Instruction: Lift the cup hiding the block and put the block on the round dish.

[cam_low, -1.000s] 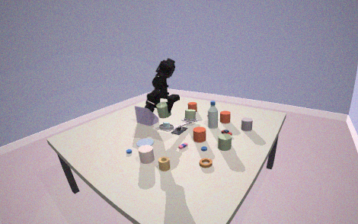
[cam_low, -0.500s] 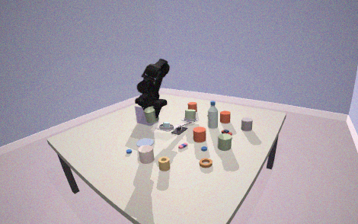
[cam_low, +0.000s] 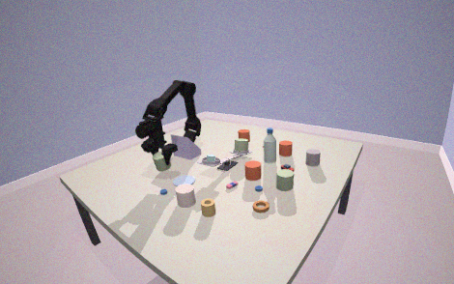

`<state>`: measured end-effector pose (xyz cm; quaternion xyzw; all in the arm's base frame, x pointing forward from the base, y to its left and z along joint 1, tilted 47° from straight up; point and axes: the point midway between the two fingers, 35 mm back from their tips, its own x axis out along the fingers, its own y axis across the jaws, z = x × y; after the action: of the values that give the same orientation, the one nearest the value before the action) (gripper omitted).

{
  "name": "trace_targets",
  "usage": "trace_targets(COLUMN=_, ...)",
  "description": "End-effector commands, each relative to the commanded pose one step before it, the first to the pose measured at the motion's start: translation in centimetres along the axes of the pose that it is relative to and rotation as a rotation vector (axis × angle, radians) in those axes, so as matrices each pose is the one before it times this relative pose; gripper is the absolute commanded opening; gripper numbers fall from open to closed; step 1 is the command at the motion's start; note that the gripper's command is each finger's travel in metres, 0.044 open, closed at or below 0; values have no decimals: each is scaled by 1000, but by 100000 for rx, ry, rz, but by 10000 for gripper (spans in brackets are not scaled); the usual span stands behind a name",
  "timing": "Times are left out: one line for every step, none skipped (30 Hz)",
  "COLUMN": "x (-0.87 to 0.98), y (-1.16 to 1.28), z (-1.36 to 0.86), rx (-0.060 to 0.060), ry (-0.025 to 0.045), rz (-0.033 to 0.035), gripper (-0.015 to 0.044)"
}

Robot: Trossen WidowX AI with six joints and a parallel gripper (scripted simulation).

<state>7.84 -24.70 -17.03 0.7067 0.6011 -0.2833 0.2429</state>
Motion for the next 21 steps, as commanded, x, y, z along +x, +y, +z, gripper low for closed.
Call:
trace_targets(x=274, y=-599, z=459, rx=-1648, ry=-1560, rz=-364, gripper=0)
trace_targets(x=0, y=0, z=0, rx=0, ry=0, rz=0, gripper=0)
trace_targets(x=91, y=3, z=5, rx=-1, ry=0, rz=1, gripper=0)
trace_targets(x=187, y=6, z=9, rx=-2, ry=0, rz=2, gripper=0)
trace_targets(x=253, y=7, z=11, rx=-3, ry=1, rz=3, gripper=0)
trace_targets(x=327, y=8, z=11, rx=-4, ry=1, rz=4, gripper=0)
trace_targets(x=414, y=7, z=9, rx=-5, ry=2, rz=5, gripper=0)
trace_targets(x=511, y=6, z=4, rx=-6, ry=4, rz=6, gripper=0)
trace_targets(x=596, y=2, z=-5, rx=-7, ry=7, rz=7, gripper=0)
trace_targets(x=501, y=-3, z=-12, rx=-6, ry=7, rz=6, gripper=0)
trace_targets(x=440, y=-5, z=-17, rx=-5, ry=7, rz=5, gripper=0)
trace_targets(x=339, y=-6, z=-17, rx=-4, ry=6, rz=4, gripper=0)
trace_targets(x=213, y=-5, z=-13, rx=-2, ry=4, rz=2, gripper=0)
trace_targets(x=73, y=-2, z=-5, rx=-1, ry=2, rz=1, gripper=0)
trace_targets(x=0, y=0, z=0, rx=0, ry=0, rz=0, gripper=0)
trace_targets(x=27, y=1, z=1, rx=0, ry=0, rz=0, gripper=0)
trace_targets(x=50, y=1, z=1, rx=-1, ry=0, rz=1, gripper=0)
trace_targets(x=74, y=2, z=2, rx=-1, ry=1, rz=1, gripper=0)
trace_targets(x=100, y=2, z=2, rx=-1, ry=1, rz=1, gripper=0)
trace_targets(x=126, y=2, z=2, rx=-2, ry=1, rz=2, gripper=0)
trace_targets(x=152, y=2, z=2, rx=-2, ry=1, rz=2, gripper=0)
